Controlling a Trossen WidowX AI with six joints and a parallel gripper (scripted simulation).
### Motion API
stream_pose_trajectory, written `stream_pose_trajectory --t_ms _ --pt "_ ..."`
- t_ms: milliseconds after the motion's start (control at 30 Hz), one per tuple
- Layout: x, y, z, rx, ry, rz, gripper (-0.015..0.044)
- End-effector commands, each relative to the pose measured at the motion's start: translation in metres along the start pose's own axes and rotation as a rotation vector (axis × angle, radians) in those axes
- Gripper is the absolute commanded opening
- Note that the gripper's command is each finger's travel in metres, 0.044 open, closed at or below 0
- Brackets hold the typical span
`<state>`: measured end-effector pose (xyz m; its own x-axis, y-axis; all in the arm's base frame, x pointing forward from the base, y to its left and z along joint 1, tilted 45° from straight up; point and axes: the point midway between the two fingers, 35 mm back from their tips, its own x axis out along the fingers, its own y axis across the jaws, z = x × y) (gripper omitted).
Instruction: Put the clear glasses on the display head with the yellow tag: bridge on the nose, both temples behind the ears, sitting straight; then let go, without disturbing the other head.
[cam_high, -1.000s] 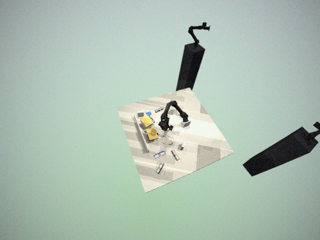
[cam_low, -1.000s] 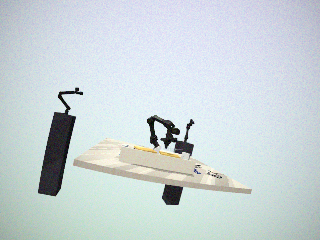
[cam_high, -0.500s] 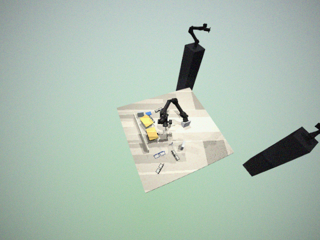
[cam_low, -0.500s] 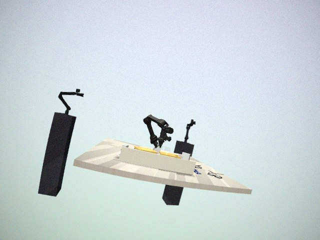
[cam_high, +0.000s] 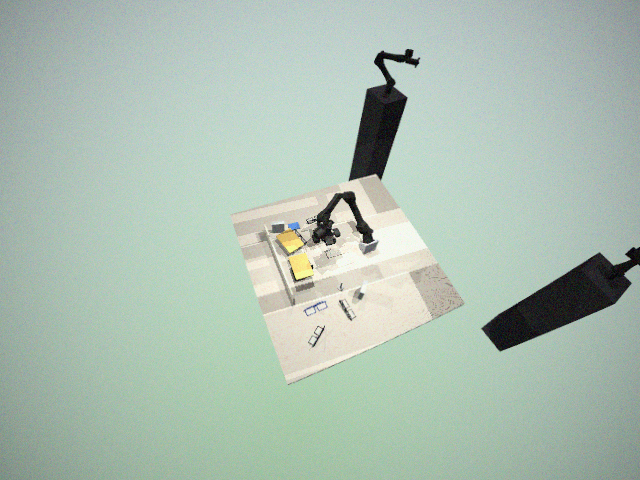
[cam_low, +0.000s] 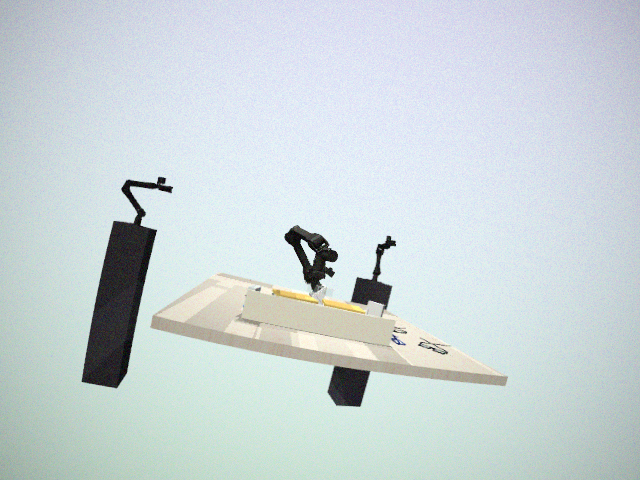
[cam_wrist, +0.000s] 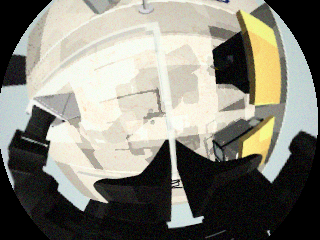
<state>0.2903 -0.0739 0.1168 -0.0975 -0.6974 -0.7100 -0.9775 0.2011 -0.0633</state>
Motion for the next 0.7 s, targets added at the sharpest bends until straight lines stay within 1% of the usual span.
stream_pose_trajectory --t_ms 0,667 --pt "0.0 0.003 -0.005 -0.038 0.002 -0.004 0.0" --pt "0.018 0.0 -0.003 -0.038 -0.001 -0.004 0.0"
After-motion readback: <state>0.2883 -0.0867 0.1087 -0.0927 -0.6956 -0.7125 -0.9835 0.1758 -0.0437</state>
